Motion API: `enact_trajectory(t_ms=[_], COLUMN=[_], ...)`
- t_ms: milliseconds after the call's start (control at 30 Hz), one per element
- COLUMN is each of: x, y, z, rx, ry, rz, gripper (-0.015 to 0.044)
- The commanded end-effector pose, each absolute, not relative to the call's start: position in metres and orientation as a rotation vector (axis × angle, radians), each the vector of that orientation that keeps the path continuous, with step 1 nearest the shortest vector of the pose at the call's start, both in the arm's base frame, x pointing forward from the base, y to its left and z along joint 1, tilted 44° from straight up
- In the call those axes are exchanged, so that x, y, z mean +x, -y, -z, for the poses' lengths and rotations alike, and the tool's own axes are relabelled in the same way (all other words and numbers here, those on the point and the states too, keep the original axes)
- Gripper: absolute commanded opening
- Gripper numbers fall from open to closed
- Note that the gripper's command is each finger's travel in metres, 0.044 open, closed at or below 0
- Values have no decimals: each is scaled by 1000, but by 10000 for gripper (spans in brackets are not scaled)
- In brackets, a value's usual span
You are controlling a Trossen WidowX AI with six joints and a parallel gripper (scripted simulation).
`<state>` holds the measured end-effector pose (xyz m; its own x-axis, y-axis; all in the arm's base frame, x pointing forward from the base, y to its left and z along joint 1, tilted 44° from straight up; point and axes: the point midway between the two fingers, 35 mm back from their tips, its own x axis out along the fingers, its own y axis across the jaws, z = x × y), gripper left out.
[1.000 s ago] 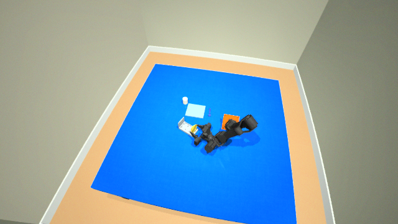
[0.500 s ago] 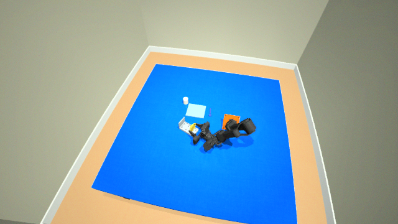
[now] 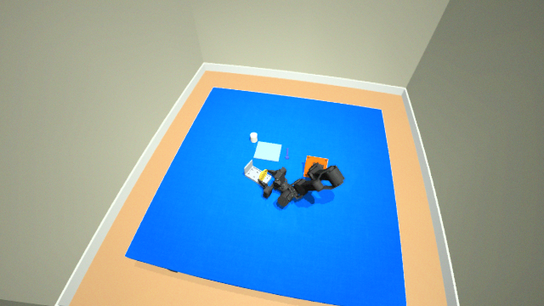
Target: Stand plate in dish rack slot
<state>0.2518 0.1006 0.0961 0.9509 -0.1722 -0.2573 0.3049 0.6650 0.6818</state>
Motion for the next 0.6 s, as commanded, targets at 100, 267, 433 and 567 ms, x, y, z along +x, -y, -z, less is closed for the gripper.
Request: enact_trajectory(t_ms=[100,267,433,567], x=[252,252,252,252], y=[-101,-101,-101,-101], z=[-96,-96,-96,-96], rx=[795,801,801,801], ry=[-179,-177,-177,-177], rz=[270,270,270,270], gripper=[0,131,263,368])
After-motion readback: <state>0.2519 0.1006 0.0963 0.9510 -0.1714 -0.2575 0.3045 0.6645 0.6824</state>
